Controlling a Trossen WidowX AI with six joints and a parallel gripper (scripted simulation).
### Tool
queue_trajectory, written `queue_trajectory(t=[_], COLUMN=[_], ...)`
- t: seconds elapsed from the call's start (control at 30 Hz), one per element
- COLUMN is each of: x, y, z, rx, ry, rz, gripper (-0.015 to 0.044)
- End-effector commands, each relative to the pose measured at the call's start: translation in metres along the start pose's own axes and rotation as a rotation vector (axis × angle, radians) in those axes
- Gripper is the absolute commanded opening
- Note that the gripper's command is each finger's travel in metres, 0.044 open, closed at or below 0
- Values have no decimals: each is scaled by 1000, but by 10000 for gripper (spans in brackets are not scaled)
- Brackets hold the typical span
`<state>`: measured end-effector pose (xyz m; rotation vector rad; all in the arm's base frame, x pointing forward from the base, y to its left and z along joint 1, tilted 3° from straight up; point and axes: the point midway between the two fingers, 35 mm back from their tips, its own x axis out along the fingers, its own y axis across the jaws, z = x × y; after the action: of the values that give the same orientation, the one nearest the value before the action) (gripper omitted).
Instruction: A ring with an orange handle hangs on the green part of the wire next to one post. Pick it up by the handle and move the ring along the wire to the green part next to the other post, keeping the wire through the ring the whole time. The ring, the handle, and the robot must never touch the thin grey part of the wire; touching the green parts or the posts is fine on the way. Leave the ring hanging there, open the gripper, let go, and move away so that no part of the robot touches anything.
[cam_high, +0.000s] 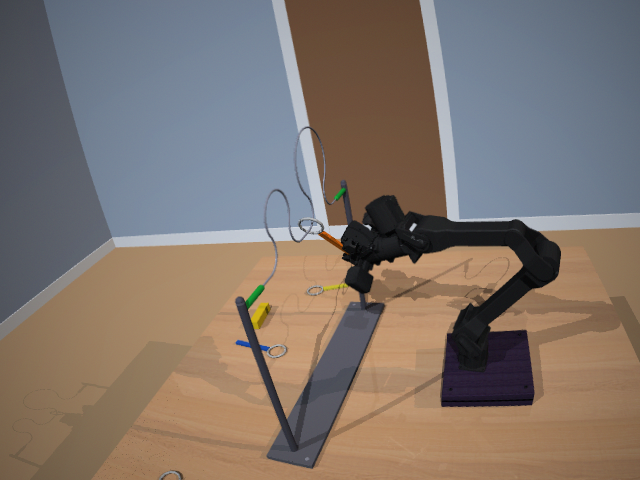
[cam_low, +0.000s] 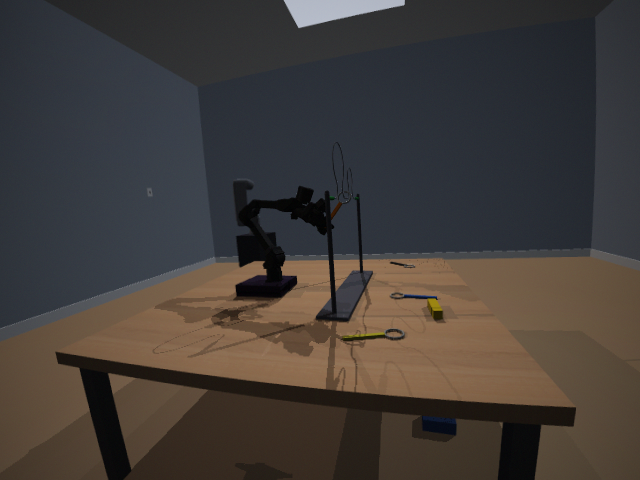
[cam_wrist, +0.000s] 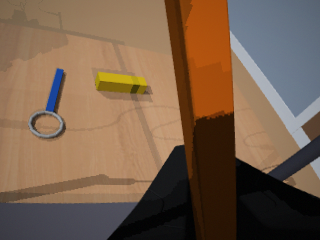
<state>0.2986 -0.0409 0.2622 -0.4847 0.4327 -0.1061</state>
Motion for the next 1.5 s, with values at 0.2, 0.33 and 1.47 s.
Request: queue_trajectory(t=[0.2,0.33,1.47], x=[-7,-11,-30], y=[35,46,97], z=[4,6,29], rx=[204,265,460], ry=[25,33,53], rz=[108,143,256], gripper=[-150,-150,-150])
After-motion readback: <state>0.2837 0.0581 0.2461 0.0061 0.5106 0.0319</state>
